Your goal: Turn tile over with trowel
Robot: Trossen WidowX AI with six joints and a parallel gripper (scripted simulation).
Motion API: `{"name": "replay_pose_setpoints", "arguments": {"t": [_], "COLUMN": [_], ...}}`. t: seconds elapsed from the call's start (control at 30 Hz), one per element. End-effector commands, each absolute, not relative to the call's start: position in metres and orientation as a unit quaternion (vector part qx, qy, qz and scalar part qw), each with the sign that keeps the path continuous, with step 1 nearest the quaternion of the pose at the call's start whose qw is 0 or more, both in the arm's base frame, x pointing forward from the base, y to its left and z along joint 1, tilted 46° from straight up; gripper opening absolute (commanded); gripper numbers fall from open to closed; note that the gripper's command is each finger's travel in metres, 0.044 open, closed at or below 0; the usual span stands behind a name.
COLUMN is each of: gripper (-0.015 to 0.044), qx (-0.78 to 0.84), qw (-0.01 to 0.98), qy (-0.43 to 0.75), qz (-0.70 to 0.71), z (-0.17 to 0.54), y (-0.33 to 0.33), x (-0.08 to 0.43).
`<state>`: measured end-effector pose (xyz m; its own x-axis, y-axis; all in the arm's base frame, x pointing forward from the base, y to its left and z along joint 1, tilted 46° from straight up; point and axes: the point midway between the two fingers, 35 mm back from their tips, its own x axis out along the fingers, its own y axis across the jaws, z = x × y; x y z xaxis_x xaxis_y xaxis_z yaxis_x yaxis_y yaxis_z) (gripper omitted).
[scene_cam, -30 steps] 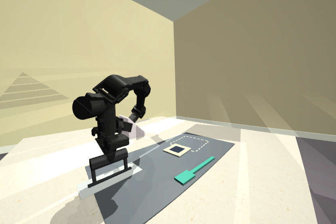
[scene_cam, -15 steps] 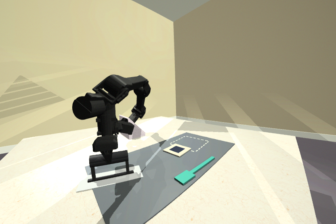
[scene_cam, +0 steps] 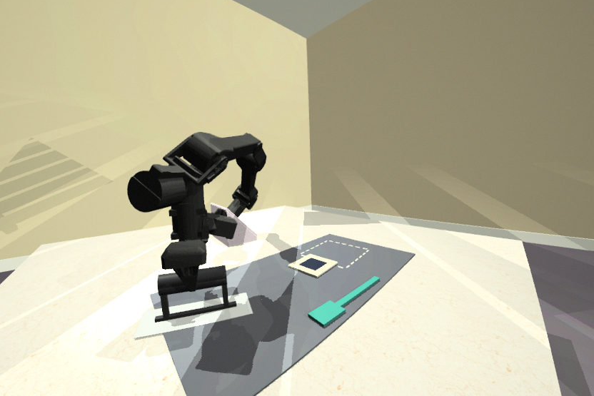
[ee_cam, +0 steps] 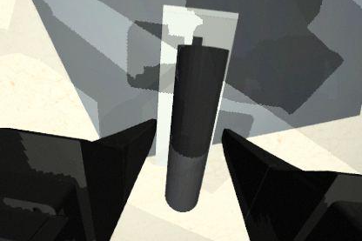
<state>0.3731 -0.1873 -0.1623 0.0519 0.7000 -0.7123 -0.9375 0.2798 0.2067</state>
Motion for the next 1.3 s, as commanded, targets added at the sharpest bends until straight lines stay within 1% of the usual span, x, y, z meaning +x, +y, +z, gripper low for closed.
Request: {"name": "replay_pose_setpoints", "arguments": {"t": [0.0,0.33,0.5,0.73,0.77,0.8,1.17,1.27], "gripper": [0.027,0.027,0.027,0.027,0.0296,0.03,0.03,0.03], "qx": [-0.157,-0.157,-0.186,-0.188,-0.187,-0.189,-0.146,-0.15], "qw": [0.708,0.708,0.712,0.712,0.717,0.718,0.741,0.756], "qy": [0.374,0.374,0.368,0.368,0.368,0.368,0.41,0.405], "qz": [0.578,0.578,0.568,0.567,0.562,0.56,0.512,0.492], "z": [-0.162,-0.162,-0.132,-0.13,-0.129,-0.126,-0.131,-0.122], "y": [-0.187,-0.187,-0.219,-0.22,-0.224,-0.227,-0.23,-0.244], "x": [0.373,0.373,0.372,0.372,0.372,0.371,0.375,0.37]}}
